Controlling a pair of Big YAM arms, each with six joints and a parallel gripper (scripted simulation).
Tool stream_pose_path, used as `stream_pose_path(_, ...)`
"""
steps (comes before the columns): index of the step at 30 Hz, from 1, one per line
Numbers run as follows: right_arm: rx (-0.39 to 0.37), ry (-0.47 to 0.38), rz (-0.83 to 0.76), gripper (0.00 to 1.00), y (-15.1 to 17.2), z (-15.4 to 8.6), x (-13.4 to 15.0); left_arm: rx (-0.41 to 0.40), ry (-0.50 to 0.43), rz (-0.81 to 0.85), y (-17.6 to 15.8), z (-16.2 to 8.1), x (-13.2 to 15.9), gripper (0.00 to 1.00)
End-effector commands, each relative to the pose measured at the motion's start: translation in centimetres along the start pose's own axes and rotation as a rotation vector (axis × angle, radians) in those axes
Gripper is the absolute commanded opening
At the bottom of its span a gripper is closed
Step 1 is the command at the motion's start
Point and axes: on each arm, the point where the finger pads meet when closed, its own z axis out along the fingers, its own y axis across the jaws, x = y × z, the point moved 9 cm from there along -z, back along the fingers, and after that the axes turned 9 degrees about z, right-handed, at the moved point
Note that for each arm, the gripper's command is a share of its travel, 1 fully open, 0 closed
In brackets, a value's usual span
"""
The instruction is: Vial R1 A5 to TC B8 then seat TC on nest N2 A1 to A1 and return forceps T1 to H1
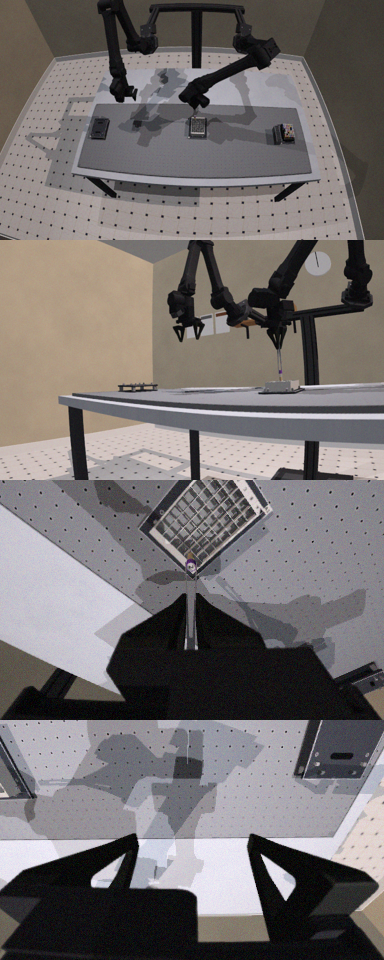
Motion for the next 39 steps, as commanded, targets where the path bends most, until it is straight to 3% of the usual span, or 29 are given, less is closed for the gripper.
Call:
stream_pose_path(1,-0.002,-0.017,-0.013,1.0,-0.02,-0.29,-0.63,0.008,-0.005,-0.01,0.0,-0.07,-0.88,0.09)
stream_pose_path(39,-0.002,-0.017,-0.013,1.0,-0.02,-0.29,-0.63,0.006,-0.004,-0.008,0.27,-0.01,-0.78,0.09)
